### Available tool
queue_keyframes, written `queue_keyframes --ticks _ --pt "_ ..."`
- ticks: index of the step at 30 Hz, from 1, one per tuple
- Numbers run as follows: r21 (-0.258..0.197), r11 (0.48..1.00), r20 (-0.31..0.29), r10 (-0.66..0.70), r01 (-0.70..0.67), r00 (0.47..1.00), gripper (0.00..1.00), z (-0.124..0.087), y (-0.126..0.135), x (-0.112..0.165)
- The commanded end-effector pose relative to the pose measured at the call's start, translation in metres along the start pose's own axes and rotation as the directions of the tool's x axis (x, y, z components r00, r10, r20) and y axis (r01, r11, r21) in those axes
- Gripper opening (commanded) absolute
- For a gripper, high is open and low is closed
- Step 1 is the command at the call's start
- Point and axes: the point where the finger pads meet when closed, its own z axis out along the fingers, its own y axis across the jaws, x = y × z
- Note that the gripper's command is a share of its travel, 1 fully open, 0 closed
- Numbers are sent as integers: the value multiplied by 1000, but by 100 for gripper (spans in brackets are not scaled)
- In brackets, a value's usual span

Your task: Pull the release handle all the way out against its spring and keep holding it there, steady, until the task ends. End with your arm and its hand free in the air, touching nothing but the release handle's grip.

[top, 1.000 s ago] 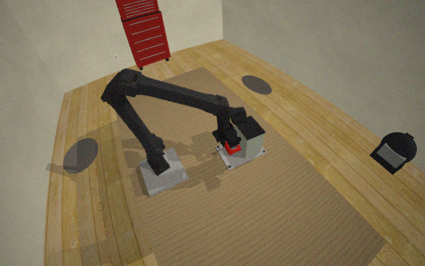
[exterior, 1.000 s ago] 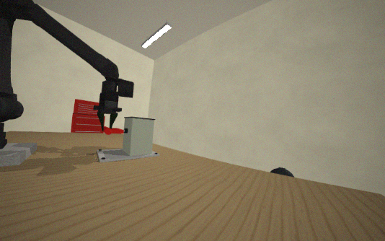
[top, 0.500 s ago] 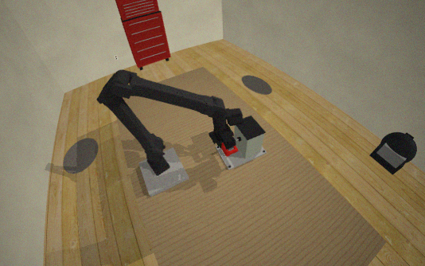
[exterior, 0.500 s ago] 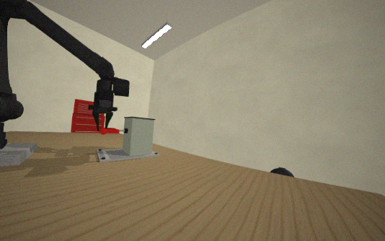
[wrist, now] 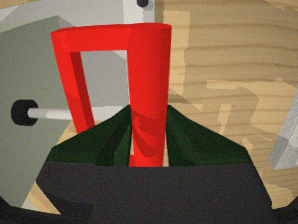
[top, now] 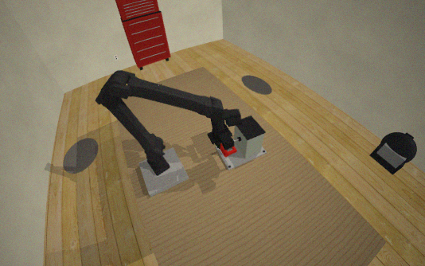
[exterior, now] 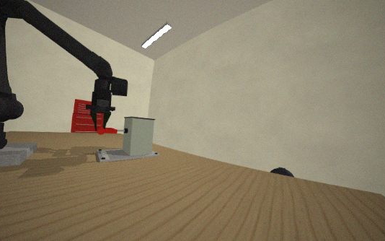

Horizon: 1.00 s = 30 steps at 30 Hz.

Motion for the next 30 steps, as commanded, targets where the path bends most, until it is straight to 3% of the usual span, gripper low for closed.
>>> queue_keyframes --ticks 1,5,6,30 --pt "94 995 -8 20 -19 1000 0 1 -46 -4" --pt "117 993 -12 19 -17 1000 0 0 -57 -3" --pt "65 998 -4 21 -21 1000 0 3 -31 -5" --pt "65 998 -4 21 -21 1000 0 3 -31 -5"
